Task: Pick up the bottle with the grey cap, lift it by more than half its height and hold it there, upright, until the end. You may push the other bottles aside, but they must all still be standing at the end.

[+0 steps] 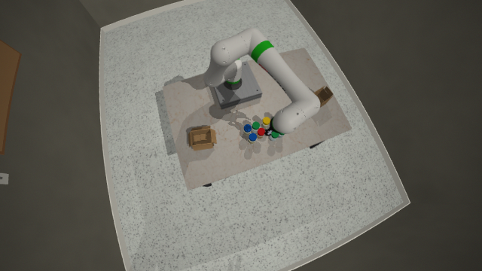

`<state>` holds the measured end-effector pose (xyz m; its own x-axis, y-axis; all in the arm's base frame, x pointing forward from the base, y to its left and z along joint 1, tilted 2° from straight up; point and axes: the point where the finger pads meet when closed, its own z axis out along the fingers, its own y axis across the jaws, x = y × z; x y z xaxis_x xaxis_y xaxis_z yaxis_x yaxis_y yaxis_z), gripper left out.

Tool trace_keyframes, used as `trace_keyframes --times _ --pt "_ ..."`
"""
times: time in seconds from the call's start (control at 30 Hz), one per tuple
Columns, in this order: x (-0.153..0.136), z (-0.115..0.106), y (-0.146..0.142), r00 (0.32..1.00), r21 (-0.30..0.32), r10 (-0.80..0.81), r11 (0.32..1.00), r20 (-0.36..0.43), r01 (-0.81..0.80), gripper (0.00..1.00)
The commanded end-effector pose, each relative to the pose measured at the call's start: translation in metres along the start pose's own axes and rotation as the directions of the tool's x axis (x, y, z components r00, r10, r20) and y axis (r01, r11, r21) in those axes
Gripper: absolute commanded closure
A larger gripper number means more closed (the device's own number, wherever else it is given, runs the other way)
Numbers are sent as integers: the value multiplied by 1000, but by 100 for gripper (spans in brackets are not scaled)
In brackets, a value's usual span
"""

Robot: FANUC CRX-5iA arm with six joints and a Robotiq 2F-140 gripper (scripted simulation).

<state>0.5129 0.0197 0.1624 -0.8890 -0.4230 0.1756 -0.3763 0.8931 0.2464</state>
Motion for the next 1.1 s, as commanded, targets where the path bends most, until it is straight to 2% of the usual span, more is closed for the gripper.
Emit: trace_keyframes --times 0.0,0.13,0.3,0.47,0.7,0.87,1.03,1.07 --pt "0 -1 4 999 7 -48 999 7 48 49" --pt "0 -1 4 999 7 -48 999 7 48 49" --pt "0 -2 18 974 30 -225 974 5 225 49" --pt "1 -3 32 918 52 -397 917 0 397 49" --pt "1 -3 32 918 52 -397 917 0 397 49" --pt "2 -3 45 832 72 -554 830 -14 554 49" --pt "4 -3 59 718 89 -695 714 -32 695 49" --pt "4 -3 59 718 89 -695 714 -32 695 49"
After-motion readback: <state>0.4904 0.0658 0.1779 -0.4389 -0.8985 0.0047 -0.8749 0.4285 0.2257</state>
